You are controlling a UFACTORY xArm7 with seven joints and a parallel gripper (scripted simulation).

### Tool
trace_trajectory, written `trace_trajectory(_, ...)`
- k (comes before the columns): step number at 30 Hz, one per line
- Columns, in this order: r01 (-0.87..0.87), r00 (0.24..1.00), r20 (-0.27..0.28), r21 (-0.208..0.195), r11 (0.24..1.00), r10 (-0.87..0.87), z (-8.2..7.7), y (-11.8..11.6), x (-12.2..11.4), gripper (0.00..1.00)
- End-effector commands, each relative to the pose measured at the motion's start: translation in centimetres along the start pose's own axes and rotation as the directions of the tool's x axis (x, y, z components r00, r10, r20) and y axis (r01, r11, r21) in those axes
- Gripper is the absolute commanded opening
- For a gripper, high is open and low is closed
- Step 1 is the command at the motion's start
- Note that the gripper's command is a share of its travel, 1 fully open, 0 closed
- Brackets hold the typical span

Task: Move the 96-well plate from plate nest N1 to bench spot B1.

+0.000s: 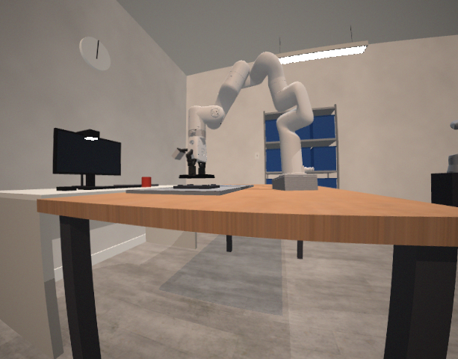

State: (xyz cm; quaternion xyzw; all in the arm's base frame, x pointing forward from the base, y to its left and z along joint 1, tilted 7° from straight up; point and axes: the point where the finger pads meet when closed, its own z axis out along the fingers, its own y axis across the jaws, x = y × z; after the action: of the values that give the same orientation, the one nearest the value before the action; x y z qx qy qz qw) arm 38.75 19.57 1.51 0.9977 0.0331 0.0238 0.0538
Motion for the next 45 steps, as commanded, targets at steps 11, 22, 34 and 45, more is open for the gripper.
trace_trajectory(11,0.0,1.0,-0.002,0.001,1.0,0.0,-2.1,-0.1,0.1,0.0)
trace_trajectory(22,0.0,1.0,-0.002,0.001,1.0,0.0,-3.6,-0.1,0.1,0.0)
trace_trajectory(34,0.0,1.0,-0.002,0.001,1.0,0.0,-5.1,-0.1,0.1,0.0)
trace_trajectory(45,-0.054,0.999,-0.002,0.001,0.999,0.054,-5.1,0.6,0.2,0.0)
